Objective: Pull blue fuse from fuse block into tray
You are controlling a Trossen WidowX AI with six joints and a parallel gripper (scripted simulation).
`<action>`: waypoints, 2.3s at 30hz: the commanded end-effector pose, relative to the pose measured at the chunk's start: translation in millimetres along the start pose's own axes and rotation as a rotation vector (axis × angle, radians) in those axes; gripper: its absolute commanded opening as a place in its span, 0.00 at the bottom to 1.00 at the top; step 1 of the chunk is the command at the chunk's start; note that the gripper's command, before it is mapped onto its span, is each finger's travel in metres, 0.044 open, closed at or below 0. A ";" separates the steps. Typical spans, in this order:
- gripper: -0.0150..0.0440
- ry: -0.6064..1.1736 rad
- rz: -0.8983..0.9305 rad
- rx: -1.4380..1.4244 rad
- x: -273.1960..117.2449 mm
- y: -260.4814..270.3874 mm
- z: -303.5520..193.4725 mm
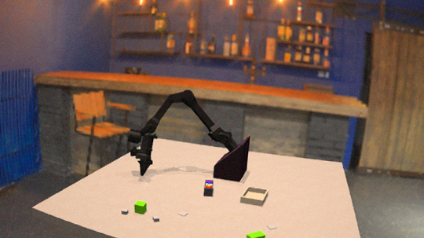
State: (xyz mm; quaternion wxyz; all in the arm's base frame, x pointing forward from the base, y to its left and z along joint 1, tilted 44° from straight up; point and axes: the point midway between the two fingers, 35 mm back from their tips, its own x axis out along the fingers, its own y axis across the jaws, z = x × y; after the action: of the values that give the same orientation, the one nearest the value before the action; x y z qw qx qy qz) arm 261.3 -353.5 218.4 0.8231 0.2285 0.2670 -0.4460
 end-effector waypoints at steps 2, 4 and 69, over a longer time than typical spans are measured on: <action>0.36 0.137 -0.019 0.043 14.8 45.2 -55.1; 0.36 0.197 -0.040 0.053 18.1 66.0 -84.4; 0.36 0.115 -0.445 0.014 -19.6 123.3 -337.9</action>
State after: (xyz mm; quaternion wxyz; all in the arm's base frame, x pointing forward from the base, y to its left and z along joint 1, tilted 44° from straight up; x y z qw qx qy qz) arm 278.5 -71.7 -5.8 0.6853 0.1970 0.3542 -0.6050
